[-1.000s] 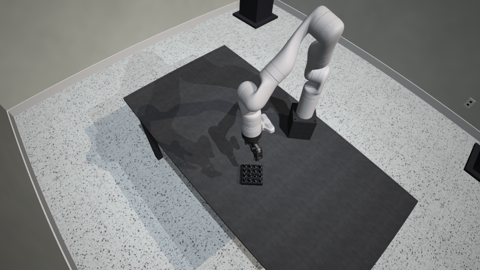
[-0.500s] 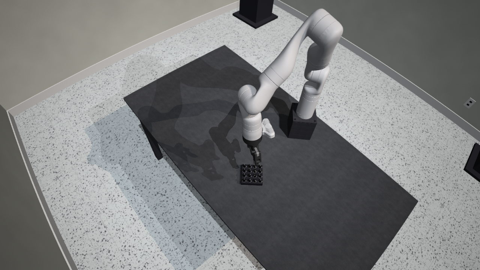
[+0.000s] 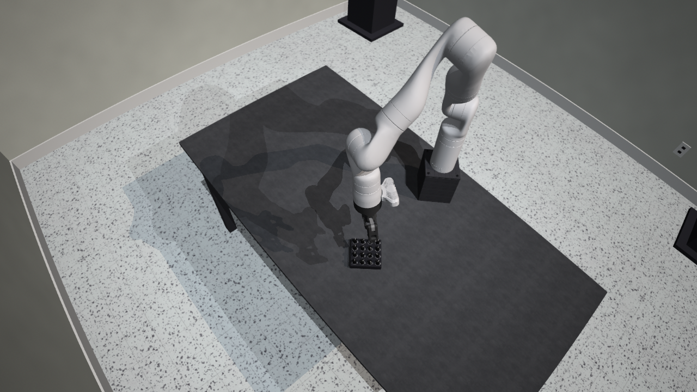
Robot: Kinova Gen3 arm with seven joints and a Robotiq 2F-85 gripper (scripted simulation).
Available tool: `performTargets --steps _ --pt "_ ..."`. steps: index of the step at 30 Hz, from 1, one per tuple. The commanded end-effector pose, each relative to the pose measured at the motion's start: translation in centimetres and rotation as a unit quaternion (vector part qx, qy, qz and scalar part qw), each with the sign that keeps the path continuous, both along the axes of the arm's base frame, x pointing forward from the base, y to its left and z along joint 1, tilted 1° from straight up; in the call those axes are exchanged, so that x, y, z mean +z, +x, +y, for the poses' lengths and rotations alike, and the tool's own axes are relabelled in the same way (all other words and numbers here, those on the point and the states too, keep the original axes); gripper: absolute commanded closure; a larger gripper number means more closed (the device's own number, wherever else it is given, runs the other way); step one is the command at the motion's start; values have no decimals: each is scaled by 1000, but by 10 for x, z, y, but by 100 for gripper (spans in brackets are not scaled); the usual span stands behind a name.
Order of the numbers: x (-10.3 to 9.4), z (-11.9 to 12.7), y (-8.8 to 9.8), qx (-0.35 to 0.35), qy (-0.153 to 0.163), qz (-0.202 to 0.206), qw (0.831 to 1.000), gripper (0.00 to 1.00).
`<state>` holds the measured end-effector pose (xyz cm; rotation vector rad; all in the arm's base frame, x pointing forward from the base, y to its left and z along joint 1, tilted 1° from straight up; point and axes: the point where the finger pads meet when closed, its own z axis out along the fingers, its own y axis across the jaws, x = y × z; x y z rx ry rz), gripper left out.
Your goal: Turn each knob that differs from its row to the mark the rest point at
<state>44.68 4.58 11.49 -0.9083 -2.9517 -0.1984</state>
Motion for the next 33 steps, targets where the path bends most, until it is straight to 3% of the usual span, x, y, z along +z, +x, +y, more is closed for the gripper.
performTargets --steps 1,14,33 --pt "-1 0 0 0 0 1 1000 0" --pt "-19 6 -3 -73 8 11 997 0" --pt "-31 9 -4 -120 12 17 993 0"
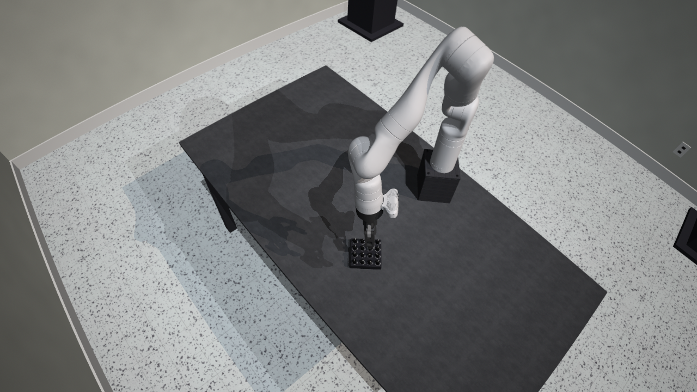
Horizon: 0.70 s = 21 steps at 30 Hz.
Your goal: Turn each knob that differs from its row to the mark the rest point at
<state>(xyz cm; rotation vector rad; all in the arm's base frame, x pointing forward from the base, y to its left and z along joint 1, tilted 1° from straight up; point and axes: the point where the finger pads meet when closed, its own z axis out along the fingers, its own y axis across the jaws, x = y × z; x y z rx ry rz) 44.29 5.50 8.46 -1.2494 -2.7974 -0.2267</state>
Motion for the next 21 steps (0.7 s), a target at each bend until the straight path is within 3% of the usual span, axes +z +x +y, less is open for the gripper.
performTargets --steps 1,21 --pt "-1 0 0 0 0 1 1000 0" --pt "-23 4 -4 -94 4 14 996 0"
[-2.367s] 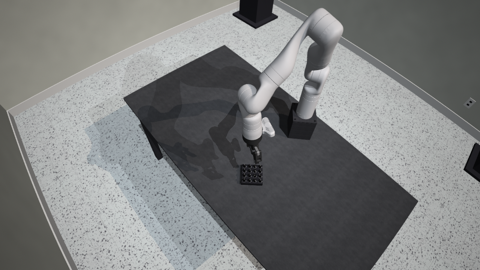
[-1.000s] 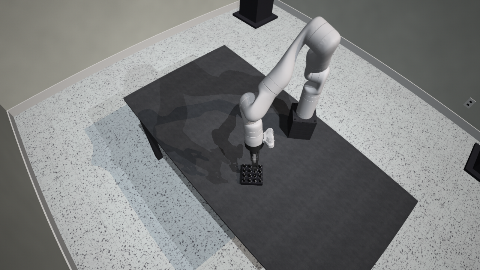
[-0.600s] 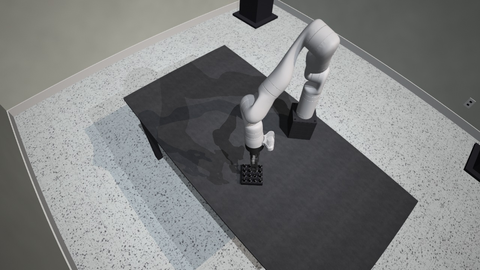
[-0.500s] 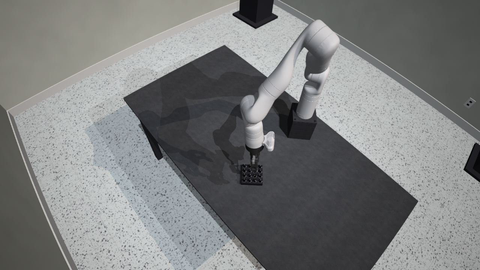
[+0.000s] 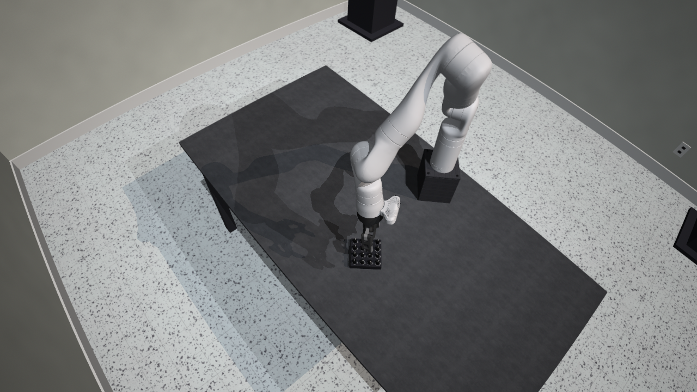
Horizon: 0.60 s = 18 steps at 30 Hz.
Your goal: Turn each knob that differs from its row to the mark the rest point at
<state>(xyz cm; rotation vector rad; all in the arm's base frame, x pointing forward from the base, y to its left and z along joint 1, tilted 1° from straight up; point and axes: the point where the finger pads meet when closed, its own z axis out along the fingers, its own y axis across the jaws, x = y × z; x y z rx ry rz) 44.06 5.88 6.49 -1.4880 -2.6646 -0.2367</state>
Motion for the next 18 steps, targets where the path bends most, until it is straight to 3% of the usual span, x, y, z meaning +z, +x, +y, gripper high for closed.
performTargets --steps 1,18 --pt "-3 0 -2 -5 -1 3 1000 0" --pt "-14 0 -4 -51 0 10 999 0"
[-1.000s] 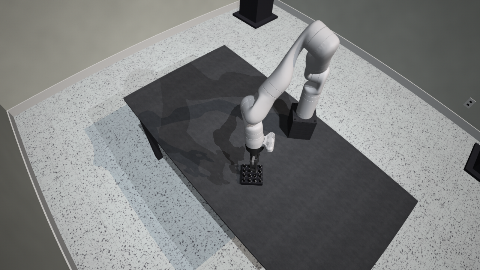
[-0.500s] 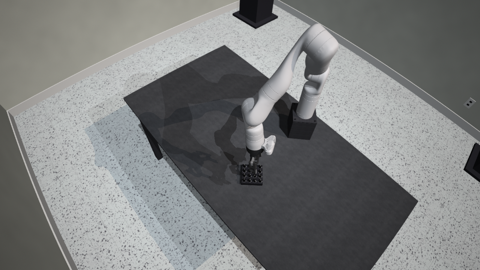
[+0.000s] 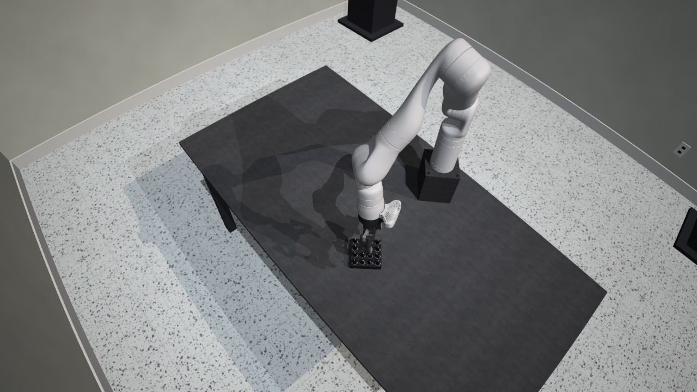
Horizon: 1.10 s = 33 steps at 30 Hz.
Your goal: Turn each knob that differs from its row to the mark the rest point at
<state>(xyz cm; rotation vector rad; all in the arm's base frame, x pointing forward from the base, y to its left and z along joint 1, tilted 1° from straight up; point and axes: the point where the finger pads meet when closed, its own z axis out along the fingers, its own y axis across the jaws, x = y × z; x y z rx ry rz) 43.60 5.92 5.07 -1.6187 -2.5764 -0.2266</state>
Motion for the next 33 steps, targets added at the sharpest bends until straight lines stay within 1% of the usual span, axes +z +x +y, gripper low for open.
performTargets --steps 1,2,6,7,12,13,18,19,24,25,30,31,33 --pt "0 0 0 0 0 0 1000 0" --pt "-5 0 -1 -22 0 3 1000 0" --pt "-5 0 -1 -22 0 3 1000 0" --pt "-10 0 -2 -44 0 6 999 0" --pt "-10 0 -2 -44 0 6 999 0" --pt "-15 0 -3 -66 -1 9 998 0" --pt "-15 0 -3 -66 -1 9 998 0" --pt "-20 -1 -5 -87 -1 12 996 0" --pt "-20 -1 -5 -87 -1 12 996 0" --pt "-24 -1 -6 -108 -2 15 994 0" --pt "-24 -1 -6 -108 -2 15 994 0" --pt "-29 -2 -8 -129 -3 18 991 0" --pt "-29 -2 -8 -129 -3 18 991 0"
